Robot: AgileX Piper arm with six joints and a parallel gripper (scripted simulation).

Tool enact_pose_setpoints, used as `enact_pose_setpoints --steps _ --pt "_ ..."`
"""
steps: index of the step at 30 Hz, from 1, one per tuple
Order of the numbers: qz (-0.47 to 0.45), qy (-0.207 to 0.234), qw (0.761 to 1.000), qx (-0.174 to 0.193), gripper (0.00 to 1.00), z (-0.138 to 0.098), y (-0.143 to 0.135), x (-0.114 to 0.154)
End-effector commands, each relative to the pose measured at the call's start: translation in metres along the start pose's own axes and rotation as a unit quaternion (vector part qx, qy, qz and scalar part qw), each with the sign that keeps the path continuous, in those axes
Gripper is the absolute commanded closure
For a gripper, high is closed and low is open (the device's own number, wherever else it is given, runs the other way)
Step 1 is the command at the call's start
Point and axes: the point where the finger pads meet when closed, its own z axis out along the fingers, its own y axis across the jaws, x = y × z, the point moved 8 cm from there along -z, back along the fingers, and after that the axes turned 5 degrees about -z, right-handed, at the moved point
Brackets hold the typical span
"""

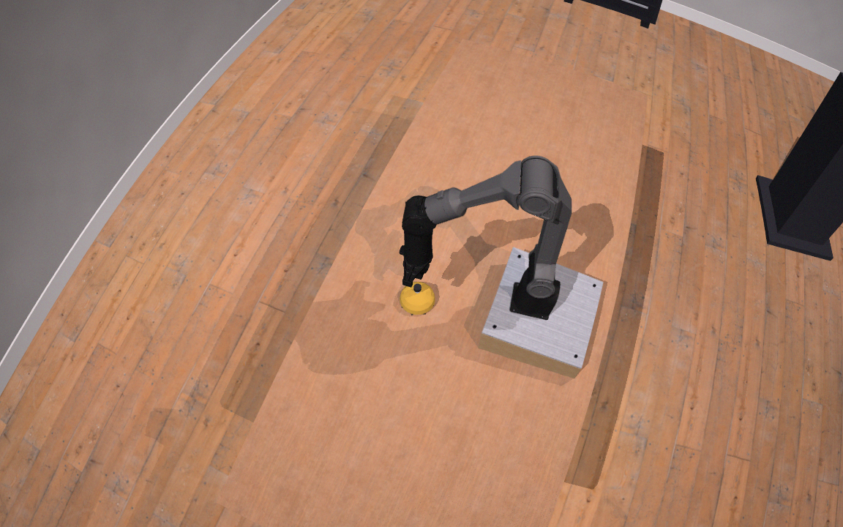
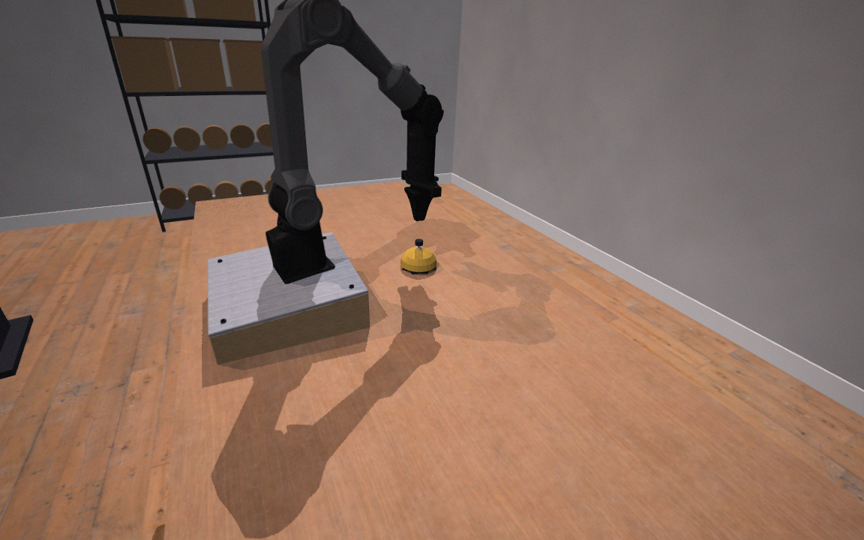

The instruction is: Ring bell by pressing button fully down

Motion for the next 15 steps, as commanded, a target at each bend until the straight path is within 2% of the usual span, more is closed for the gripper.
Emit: enact_pose_setpoints --steps 1,15 --pt "0.0 0.001 1.0 0.001 1.0 0.004 0.0 0.0" --pt "0.0 0.001 1.0 0.001 1.0 0.026 -0.001 0.0"
